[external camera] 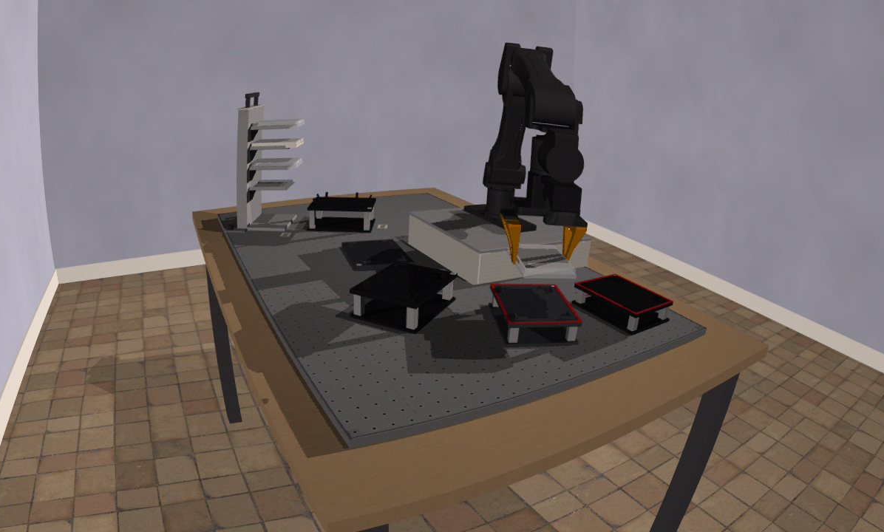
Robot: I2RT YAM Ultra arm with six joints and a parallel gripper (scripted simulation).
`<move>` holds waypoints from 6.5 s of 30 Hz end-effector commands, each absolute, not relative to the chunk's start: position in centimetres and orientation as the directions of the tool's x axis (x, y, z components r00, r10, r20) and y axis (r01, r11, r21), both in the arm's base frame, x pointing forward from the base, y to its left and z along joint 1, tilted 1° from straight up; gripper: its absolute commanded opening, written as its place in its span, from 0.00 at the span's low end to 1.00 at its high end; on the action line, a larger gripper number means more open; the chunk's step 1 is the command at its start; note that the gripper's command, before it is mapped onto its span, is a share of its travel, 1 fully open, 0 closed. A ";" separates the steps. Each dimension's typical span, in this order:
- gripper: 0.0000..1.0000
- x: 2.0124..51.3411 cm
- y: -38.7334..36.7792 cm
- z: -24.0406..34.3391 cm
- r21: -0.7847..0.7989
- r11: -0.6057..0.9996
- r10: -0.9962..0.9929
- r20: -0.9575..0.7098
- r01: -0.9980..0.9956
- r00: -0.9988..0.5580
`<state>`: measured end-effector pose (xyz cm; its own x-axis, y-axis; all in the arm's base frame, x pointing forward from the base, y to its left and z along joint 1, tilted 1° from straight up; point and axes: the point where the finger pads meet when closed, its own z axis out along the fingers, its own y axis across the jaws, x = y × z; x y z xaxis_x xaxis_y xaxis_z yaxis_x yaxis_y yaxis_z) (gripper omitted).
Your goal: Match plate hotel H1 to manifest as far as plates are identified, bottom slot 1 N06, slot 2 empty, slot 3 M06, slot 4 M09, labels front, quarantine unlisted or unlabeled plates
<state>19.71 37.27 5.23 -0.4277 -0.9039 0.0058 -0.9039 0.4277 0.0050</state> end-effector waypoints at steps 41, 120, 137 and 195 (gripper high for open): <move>0.86 19.8 37.3 4.2 0.004 0.429 -0.903 -0.020 -0.903 -0.429; 0.86 19.8 37.9 0.5 0.003 0.430 -0.902 -0.047 -0.903 -0.430; 1.00 19.9 37.7 -0.6 0.004 0.429 -0.903 -0.024 -0.903 -0.429; 1.00 20.0 37.5 12.5 0.004 0.432 -0.902 -0.015 -0.902 -0.432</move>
<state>19.83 37.52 11.25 -0.4283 -0.9036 -0.0130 -0.9037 0.4282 0.0040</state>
